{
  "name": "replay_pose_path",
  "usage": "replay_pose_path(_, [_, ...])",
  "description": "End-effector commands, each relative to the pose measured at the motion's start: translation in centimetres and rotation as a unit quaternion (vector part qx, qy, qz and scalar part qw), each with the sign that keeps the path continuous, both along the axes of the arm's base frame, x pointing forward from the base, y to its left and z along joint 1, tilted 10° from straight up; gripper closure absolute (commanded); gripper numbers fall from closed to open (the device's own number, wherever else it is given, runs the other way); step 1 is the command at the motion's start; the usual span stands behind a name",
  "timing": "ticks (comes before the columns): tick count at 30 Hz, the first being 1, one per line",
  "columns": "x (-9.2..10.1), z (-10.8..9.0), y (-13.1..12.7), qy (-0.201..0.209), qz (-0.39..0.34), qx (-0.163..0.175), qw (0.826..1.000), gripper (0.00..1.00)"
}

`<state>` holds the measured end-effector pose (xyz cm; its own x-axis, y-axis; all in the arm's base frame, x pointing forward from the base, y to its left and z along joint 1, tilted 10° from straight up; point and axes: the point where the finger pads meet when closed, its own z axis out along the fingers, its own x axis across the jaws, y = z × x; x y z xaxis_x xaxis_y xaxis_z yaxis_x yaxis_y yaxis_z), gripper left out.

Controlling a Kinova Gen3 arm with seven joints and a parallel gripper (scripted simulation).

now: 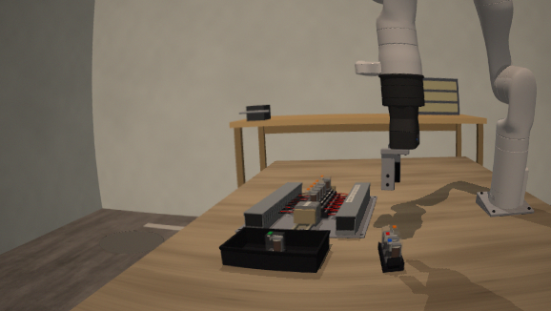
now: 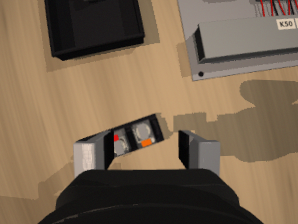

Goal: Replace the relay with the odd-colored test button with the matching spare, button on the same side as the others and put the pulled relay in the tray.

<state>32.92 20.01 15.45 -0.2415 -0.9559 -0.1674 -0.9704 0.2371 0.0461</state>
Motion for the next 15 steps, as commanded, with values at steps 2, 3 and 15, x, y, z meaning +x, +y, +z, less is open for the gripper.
replay_pose_path(2, [-0.05,0.06,0.24,0.003,-0.021,0.000,1.000,0.00])
replay_pose_path(3, [-0.06,0.06,0.25,0.004,-0.028,0.000,1.000,0.00])
replay_pose_path(15, [-0.05,0.06,0.24,0.018,-0.105,0.000,0.994,0.00])
